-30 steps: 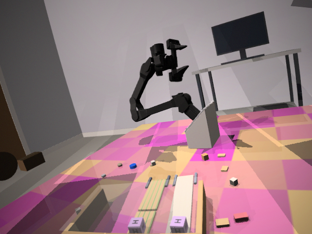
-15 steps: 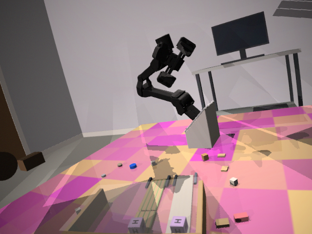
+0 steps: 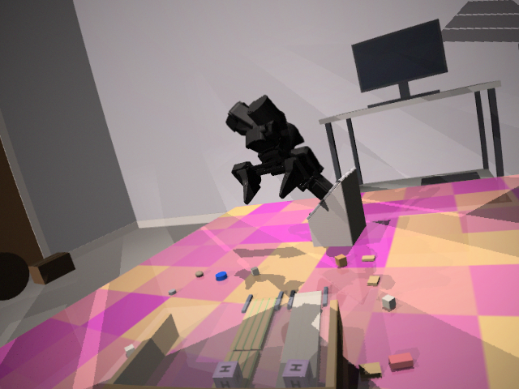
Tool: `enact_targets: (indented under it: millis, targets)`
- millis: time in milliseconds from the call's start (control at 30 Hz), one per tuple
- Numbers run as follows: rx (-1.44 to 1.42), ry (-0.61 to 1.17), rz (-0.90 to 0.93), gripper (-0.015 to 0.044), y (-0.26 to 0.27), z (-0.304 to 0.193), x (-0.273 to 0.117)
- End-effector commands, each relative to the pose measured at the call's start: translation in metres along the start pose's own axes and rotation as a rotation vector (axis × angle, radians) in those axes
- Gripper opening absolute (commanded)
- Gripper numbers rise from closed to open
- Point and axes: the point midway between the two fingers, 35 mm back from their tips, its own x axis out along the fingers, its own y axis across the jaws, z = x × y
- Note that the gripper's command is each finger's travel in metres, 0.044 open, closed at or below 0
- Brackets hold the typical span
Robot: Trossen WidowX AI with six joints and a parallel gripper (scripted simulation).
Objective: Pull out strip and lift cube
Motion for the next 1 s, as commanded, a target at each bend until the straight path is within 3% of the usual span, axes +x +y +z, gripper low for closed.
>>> enact_targets:
  millis: [0, 467, 567, 967]
  targets:
    - [-0.049, 0.020, -0.037, 0.0400, -0.006, -0.008, 0.008]
    - [-0.049, 0.020, -0.037, 0.0400, -0.006, -0.008, 0.008]
    - [-0.082, 0.083, -0.021, 0.0321, 0.001, -0.009, 0.018]
    - [-0.289, 0.673, 0.088, 0.0006, 0.038, -0.050, 0.085]
